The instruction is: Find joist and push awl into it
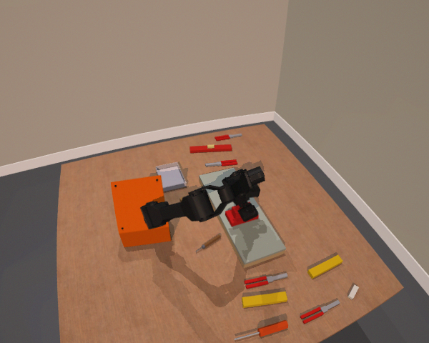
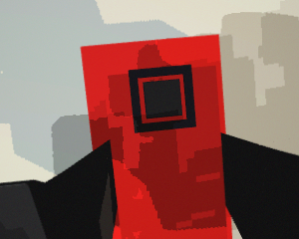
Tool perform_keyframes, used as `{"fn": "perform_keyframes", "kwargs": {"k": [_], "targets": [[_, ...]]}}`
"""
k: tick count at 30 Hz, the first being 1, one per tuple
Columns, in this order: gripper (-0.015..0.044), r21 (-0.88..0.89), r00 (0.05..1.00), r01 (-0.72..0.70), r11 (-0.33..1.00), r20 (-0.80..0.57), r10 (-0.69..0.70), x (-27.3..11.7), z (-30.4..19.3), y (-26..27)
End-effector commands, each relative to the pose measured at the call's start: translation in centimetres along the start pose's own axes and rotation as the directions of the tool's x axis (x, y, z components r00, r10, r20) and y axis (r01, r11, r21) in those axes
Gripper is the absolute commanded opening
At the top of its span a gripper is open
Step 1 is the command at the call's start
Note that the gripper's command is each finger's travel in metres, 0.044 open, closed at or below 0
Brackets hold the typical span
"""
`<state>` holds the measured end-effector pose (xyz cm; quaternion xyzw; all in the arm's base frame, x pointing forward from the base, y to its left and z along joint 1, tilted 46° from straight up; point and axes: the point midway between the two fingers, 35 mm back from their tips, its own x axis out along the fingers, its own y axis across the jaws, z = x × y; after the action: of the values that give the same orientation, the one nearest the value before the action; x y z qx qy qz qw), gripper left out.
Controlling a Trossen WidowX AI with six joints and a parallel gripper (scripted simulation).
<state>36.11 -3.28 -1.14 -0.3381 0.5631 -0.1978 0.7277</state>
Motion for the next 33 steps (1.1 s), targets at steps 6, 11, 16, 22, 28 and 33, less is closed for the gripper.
{"fn": "perform_keyframes", "kwargs": {"k": [6, 11, 16, 22, 28, 33], "targets": [[0.0000, 0.000, 1.000, 0.009, 1.000, -0.003, -0.009, 0.0, -0.2, -3.2], [0.0000, 0.000, 1.000, 0.010, 1.000, -0.003, -0.010, 0.0, -0.2, -4.8], [0.0000, 0.000, 1.000, 0.011, 1.000, -0.003, -0.011, 0.0, -0.2, -6.4], [0.0000, 0.000, 1.000, 0.012, 1.000, -0.003, -0.012, -0.1, -0.2, -8.4], [0.0000, 0.000, 1.000, 0.013, 1.000, -0.003, -0.013, -0.1, -0.2, -10.4], [0.0000, 0.000, 1.000, 0.014, 1.000, -0.003, -0.014, -0.1, -0.2, -12.0]]}}
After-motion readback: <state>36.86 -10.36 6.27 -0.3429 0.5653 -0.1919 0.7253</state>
